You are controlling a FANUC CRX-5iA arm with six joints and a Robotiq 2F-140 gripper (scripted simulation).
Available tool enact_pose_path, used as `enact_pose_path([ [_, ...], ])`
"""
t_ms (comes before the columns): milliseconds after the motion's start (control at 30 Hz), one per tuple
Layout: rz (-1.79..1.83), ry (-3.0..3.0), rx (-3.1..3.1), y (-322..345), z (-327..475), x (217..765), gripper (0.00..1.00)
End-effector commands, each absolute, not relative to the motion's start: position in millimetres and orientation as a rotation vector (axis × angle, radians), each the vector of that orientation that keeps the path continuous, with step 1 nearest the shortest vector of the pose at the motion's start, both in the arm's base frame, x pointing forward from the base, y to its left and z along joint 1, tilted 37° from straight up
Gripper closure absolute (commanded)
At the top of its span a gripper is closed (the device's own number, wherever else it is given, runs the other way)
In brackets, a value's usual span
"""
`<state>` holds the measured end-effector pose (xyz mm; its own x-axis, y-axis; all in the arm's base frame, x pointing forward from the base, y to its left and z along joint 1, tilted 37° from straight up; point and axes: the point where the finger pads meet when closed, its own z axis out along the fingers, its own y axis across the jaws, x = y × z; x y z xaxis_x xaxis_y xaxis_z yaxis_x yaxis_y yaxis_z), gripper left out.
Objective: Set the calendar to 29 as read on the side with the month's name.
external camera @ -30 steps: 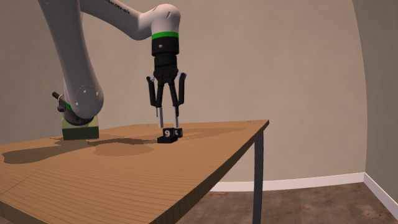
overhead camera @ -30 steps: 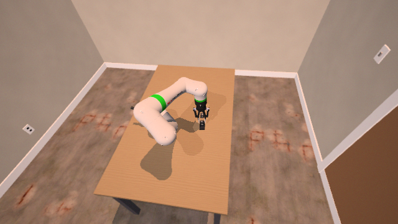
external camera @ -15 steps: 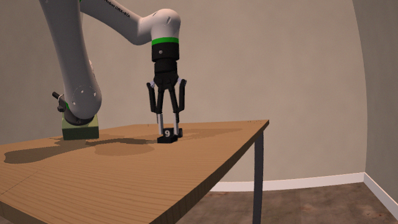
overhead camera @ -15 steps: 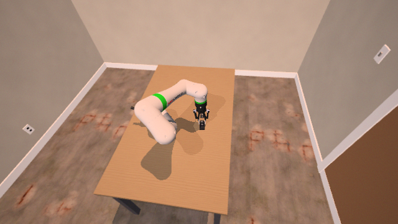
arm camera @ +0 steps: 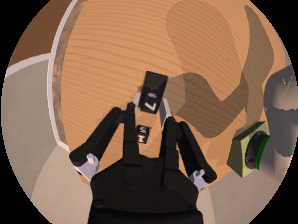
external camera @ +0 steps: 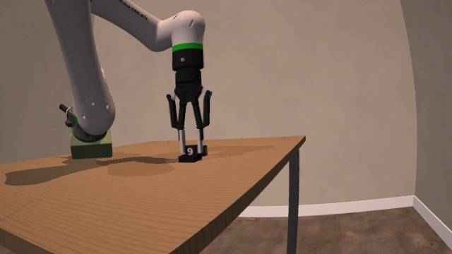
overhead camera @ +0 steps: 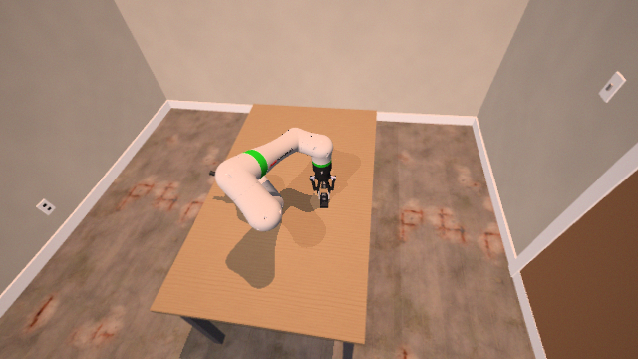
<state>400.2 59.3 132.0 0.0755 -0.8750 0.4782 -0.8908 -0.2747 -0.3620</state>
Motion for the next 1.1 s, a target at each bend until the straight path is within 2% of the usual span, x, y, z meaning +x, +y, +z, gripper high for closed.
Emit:
enact_pose_path([
  [0, 0.985, -1.877, 2.286, 59.5, 132.1, 400.2, 0.71],
  [733, 0.985, -1.877, 2.286, 59.5, 132.1, 400.2, 0.71],
  [767, 0.985, -1.877, 2.286, 59.5, 132.1, 400.2, 0.83],
  [1067, 0.985, -1.877, 2.286, 59.5, 132.1, 400.2, 0.83],
])
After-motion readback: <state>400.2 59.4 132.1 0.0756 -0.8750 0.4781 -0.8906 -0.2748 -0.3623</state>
